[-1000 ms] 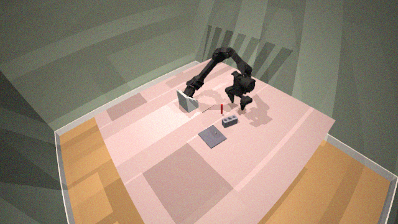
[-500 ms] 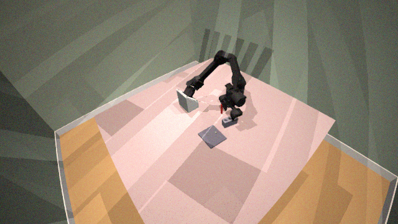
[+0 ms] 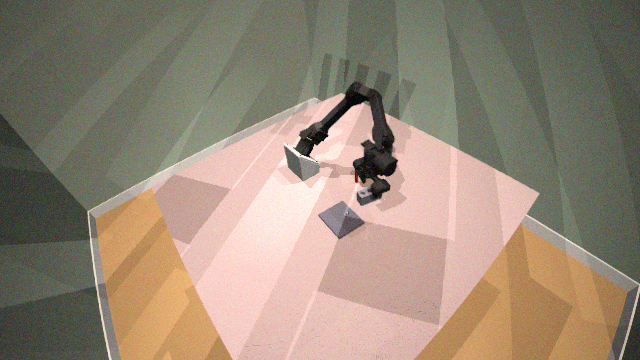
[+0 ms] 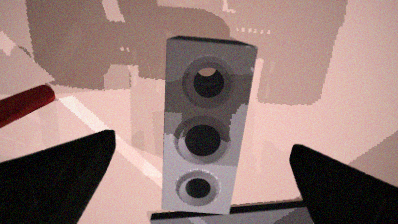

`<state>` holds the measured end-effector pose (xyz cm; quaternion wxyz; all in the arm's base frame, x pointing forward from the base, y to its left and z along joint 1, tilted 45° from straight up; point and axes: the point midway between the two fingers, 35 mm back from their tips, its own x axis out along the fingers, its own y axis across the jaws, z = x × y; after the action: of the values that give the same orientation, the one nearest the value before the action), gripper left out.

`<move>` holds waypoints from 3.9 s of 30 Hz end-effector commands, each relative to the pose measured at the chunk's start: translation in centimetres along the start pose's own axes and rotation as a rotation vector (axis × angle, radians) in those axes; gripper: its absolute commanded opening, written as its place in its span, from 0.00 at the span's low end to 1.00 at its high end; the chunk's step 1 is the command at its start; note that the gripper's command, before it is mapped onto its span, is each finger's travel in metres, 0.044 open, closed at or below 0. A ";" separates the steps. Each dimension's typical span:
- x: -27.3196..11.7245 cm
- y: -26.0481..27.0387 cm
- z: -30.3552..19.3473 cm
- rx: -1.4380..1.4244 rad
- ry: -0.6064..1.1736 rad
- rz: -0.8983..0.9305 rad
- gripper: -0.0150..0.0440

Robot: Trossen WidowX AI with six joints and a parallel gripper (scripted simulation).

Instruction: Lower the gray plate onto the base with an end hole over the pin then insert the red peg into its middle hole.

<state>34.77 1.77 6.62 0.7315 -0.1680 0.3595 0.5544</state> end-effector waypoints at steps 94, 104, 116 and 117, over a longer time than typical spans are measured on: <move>-9.0 0.2 0.0 -0.002 -0.002 0.001 0.25; -7.8 -1.2 -2.3 -0.094 -0.004 0.003 0.25; -6.1 -2.8 -5.4 -0.224 -0.001 0.001 0.25; -5.9 -3.0 -5.7 -0.235 -0.001 0.000 0.25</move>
<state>34.82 -6.46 7.24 0.7095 -0.2416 0.2976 0.5914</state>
